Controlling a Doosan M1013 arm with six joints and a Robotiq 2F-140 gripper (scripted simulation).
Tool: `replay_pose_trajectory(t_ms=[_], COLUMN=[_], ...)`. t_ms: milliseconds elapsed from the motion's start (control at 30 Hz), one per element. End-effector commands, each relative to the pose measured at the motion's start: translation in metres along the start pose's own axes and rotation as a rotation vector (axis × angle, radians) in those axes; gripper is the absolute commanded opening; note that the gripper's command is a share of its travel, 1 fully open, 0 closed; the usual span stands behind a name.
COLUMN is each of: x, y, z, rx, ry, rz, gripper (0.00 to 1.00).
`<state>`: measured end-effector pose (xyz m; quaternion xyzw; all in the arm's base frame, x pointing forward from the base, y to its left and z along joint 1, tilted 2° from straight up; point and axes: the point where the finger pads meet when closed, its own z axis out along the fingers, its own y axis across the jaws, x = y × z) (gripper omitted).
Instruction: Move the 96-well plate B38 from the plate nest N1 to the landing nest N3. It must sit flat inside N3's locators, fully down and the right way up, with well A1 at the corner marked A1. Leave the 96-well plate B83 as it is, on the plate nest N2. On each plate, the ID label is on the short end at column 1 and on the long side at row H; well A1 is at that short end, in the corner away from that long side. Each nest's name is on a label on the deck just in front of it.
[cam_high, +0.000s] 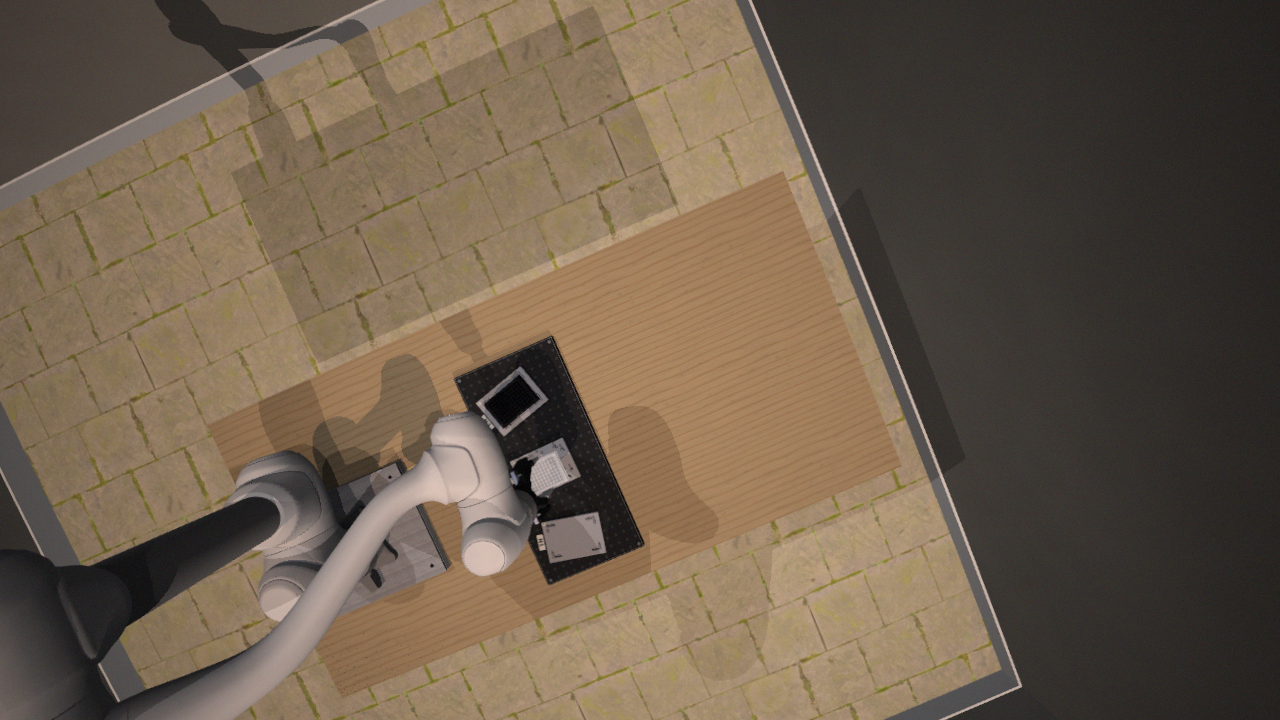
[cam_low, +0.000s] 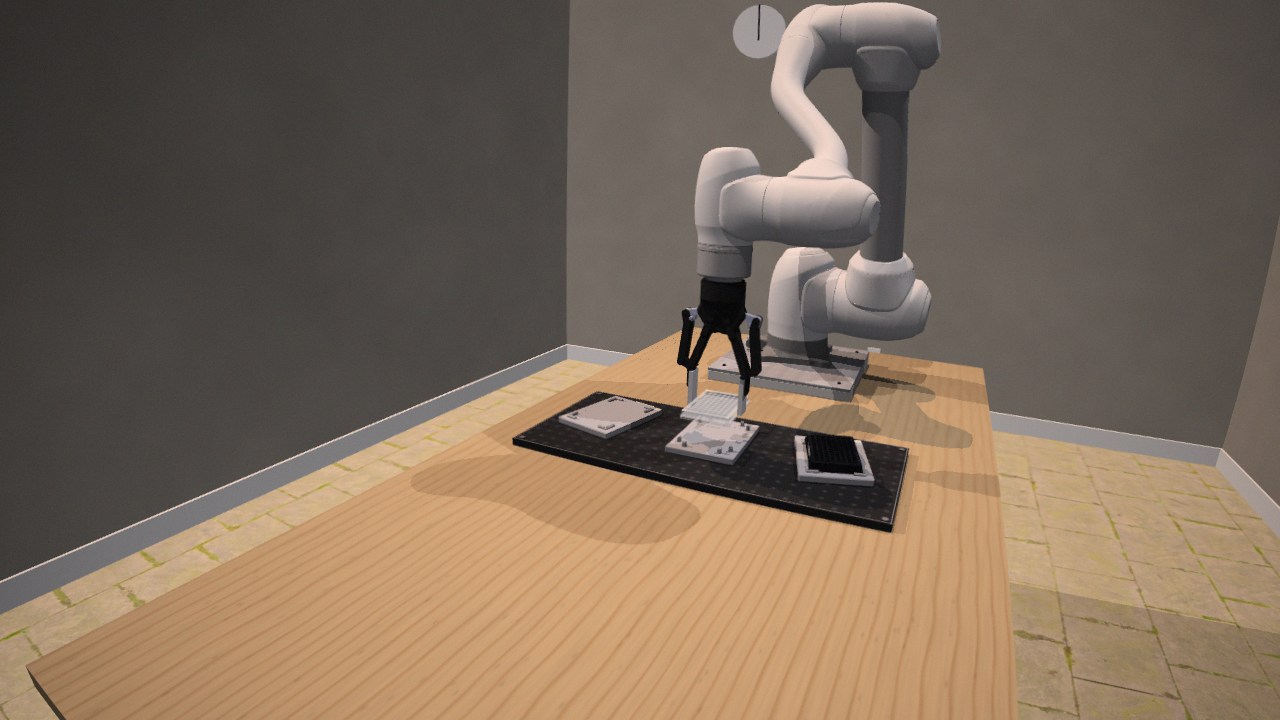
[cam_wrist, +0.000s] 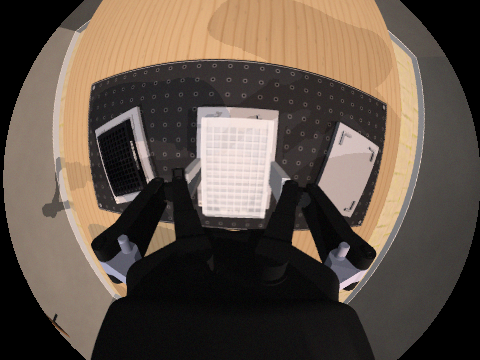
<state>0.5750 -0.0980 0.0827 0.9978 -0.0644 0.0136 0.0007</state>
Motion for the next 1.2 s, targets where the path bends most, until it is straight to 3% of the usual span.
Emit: replay_pose_trajectory(t_ms=[0,633,1167], x=[0.000,0.000,0.000], y=[0.000,0.000,0.000], z=[0.002,0.027,0.029], rx=[0.000,0.000,0.000], ry=[0.000,0.000,0.000], rz=[0.000,0.000,0.000], gripper=[0.00,0.00,0.00])
